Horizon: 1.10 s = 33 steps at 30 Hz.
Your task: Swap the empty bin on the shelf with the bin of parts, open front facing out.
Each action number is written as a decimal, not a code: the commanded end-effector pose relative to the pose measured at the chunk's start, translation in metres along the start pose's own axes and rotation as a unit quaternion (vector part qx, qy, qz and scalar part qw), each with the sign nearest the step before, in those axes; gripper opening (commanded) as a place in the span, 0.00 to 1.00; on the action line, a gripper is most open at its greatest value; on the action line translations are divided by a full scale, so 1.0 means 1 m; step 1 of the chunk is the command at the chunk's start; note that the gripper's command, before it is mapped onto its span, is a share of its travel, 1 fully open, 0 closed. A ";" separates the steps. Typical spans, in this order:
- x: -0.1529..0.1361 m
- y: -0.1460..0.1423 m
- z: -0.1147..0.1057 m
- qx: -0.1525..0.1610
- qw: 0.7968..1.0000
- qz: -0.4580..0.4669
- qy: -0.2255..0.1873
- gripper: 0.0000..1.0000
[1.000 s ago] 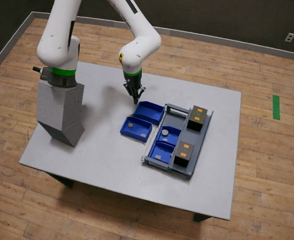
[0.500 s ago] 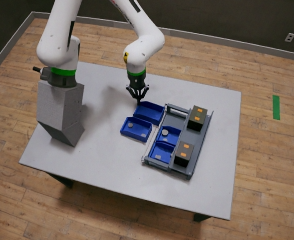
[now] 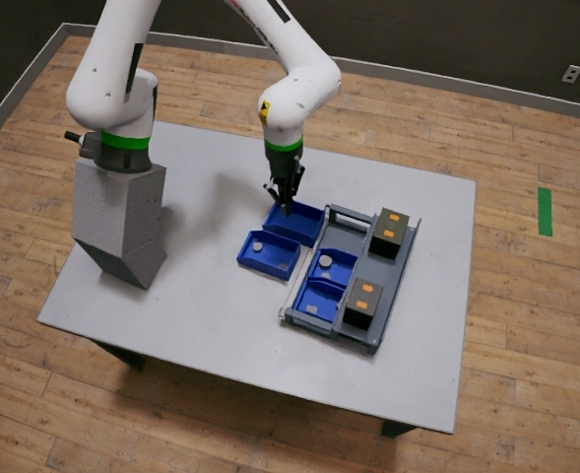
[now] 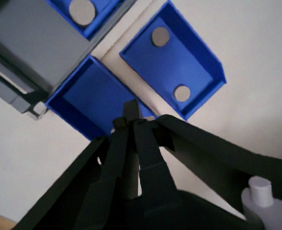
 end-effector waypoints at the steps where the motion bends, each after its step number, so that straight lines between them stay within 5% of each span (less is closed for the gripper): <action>1: 0.012 0.002 -0.005 0.020 0.990 -0.137 -0.017 0.10; 3: 0.013 0.002 -0.005 0.024 0.983 -0.183 -0.021 0.10; 4: 0.014 0.002 -0.005 0.028 0.978 -0.205 -0.024 0.24; 33: 0.014 0.003 -0.005 0.032 0.973 -0.227 -0.028 0.24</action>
Point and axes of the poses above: the point where the finger pads meet when closed, its own z axis out along the fingers, its own y axis across the jaws, x = y × z, the point moved 7 cm from there along -z, back along the fingers, and after that the axes turned 14 degrees about z, right-handed, at the moved point
